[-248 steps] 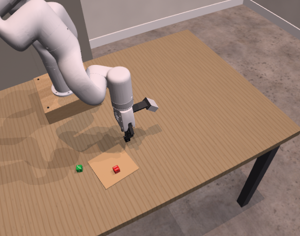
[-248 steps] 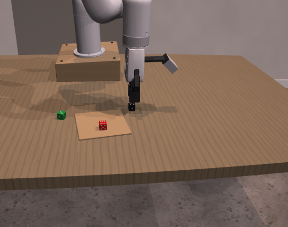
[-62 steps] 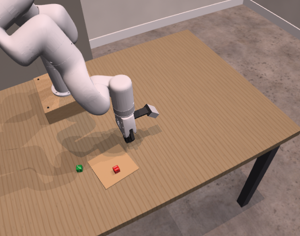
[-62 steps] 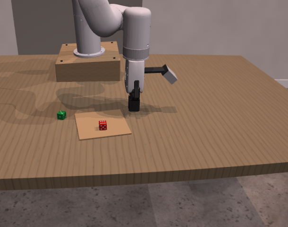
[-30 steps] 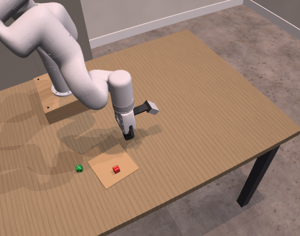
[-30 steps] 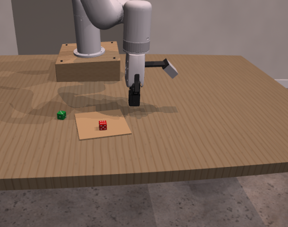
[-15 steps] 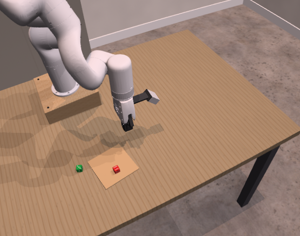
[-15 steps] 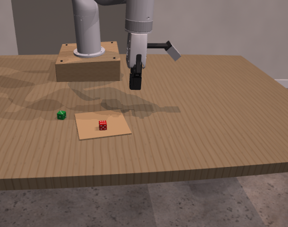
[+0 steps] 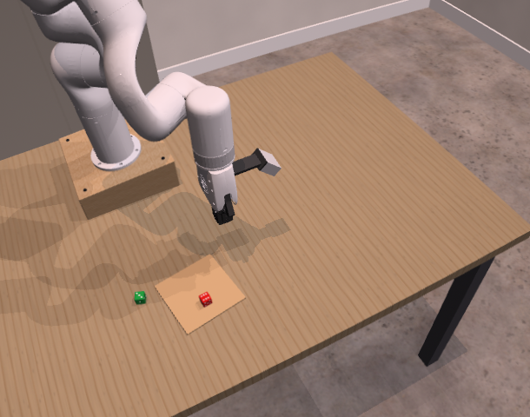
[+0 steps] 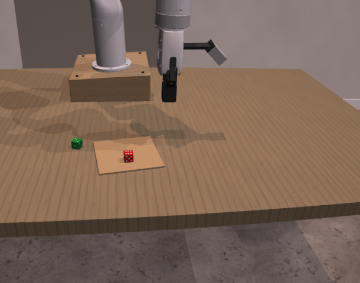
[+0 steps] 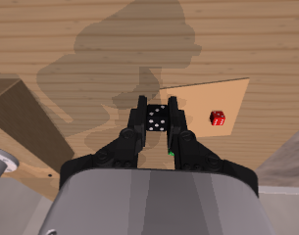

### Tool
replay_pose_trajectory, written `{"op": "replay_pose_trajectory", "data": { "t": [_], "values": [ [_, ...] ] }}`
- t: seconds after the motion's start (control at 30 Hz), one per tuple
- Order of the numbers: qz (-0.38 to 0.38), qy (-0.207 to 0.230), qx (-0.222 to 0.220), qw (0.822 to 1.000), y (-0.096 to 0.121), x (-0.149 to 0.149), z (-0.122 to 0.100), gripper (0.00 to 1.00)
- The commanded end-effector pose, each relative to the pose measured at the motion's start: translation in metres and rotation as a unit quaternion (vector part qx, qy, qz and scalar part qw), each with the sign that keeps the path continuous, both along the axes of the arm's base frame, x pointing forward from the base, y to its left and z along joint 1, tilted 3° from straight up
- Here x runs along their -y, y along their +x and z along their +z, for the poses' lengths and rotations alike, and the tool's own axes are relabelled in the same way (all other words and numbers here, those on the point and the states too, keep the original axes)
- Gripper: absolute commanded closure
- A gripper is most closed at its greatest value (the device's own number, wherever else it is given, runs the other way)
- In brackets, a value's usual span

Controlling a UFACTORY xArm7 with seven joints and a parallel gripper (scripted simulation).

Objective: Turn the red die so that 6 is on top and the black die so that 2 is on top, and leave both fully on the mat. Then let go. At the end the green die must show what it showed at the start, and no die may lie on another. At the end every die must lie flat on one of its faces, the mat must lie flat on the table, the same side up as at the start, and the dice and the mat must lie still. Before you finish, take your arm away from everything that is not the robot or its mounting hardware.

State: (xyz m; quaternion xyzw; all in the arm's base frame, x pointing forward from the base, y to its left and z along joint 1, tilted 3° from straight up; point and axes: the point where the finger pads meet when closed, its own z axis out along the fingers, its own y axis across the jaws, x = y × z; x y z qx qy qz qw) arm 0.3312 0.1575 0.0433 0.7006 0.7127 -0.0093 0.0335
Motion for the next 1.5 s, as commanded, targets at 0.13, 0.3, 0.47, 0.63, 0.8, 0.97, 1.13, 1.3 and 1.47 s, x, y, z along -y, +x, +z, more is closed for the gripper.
{"op": "replay_pose_trajectory", "data": {
  "t": [0.13,0.3,0.47,0.63,0.8,0.97,1.13,1.3,1.47],
  "values": [
    [-0.006,0.008,0.002,1.0,0.003,-0.003,0.003,0.85],
    [-0.046,0.018,0.006,0.999,0.015,-0.014,0.01,0.85],
    [-0.137,0.032,0.01,0.99,0.038,-0.032,0.015,0.85],
    [-0.206,0.032,0.011,0.978,0.055,-0.04,0.011,0.85],
    [-0.232,0.029,0.012,0.972,0.061,-0.042,0.007,0.85],
    [-0.302,0.017,0.017,0.953,0.076,-0.044,-0.007,0.85],
    [-0.305,0.018,0.018,0.952,0.077,-0.044,-0.007,0.85],
    [-0.304,0.041,0.025,0.952,0.077,-0.044,-0.007,0.85],
    [-0.3,0.094,0.041,0.948,0.077,-0.043,-0.007,0.85]
  ]
}}
